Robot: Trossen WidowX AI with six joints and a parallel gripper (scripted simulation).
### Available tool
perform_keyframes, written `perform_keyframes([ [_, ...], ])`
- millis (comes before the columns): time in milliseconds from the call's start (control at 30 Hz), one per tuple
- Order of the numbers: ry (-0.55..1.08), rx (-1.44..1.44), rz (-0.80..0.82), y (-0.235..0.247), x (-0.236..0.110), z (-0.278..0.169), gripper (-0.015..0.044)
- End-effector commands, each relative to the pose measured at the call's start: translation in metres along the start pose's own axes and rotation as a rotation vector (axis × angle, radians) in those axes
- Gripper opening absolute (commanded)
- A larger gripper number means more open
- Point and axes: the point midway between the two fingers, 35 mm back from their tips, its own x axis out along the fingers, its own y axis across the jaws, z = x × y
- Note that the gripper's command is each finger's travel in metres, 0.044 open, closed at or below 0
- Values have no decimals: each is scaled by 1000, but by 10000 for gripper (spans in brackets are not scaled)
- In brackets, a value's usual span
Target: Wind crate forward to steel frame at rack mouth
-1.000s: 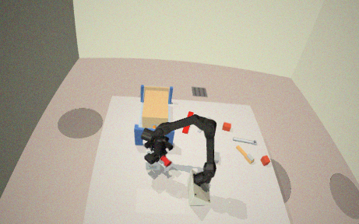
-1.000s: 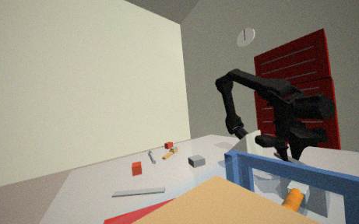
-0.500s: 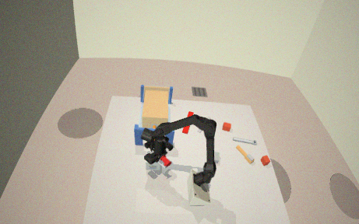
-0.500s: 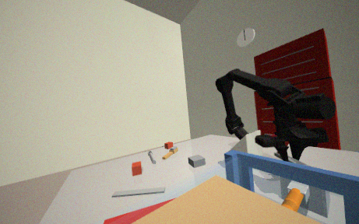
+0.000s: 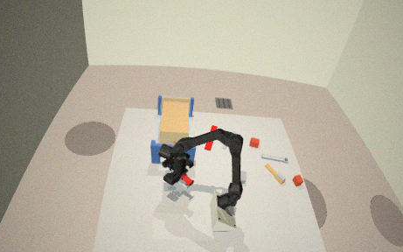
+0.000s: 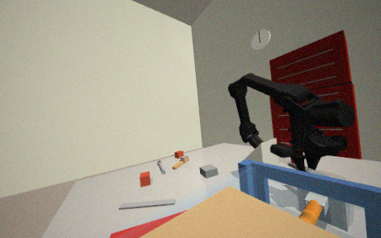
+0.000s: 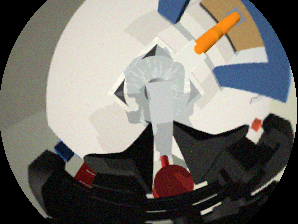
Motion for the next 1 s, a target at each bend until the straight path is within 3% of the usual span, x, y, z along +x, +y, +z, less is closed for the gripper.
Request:
perform_keyframes([
  [0,6,-16,6,-1,4,1,0],
  [967,0,97,13,4,4,1,0],
])
